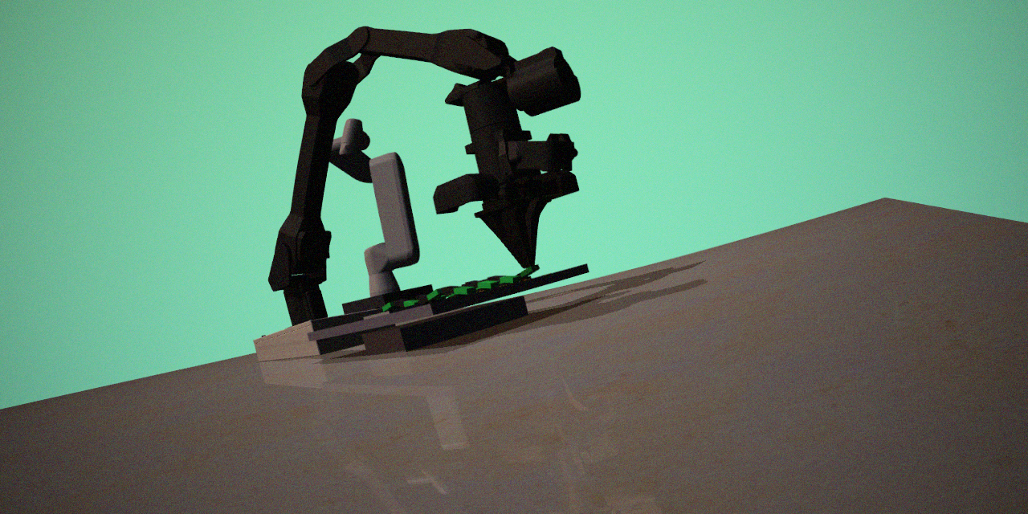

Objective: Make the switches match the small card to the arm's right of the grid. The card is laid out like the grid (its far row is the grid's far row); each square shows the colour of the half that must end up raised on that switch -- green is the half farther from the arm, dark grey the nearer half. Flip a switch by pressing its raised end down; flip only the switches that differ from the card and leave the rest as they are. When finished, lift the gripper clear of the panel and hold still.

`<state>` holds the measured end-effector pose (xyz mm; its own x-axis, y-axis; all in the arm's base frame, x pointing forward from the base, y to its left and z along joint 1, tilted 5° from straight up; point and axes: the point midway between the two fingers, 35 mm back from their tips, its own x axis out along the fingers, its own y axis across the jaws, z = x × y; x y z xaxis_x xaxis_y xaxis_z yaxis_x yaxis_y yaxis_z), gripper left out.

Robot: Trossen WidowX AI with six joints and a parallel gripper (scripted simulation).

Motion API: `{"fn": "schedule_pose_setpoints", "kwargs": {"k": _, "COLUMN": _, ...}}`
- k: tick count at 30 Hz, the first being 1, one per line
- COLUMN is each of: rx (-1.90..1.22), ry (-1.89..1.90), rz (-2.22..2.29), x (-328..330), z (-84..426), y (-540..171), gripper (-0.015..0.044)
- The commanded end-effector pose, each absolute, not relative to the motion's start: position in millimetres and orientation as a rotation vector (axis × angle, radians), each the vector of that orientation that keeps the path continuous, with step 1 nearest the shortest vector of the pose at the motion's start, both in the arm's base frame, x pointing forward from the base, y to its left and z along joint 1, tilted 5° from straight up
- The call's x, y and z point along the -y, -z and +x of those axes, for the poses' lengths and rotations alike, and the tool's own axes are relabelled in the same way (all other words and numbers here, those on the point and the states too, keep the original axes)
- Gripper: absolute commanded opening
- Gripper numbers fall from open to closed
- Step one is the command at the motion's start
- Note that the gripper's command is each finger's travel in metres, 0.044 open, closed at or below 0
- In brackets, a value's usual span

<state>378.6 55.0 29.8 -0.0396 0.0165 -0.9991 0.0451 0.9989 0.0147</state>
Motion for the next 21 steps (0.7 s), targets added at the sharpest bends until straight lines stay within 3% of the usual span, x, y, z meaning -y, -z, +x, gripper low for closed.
{"fn": "schedule_pose_setpoints", "kwargs": {"k": 1, "rx": -1.61, "ry": 0.022, "rz": 0.055, "x": -55.9, "z": 378.7, "y": -29.1, "gripper": 0.0}}
{"fn": "schedule_pose_setpoints", "kwargs": {"k": 21, "rx": -1.61, "ry": 0.022, "rz": 0.055, "x": -56.0, "z": 378.6, "y": -26.4, "gripper": 0.0}}
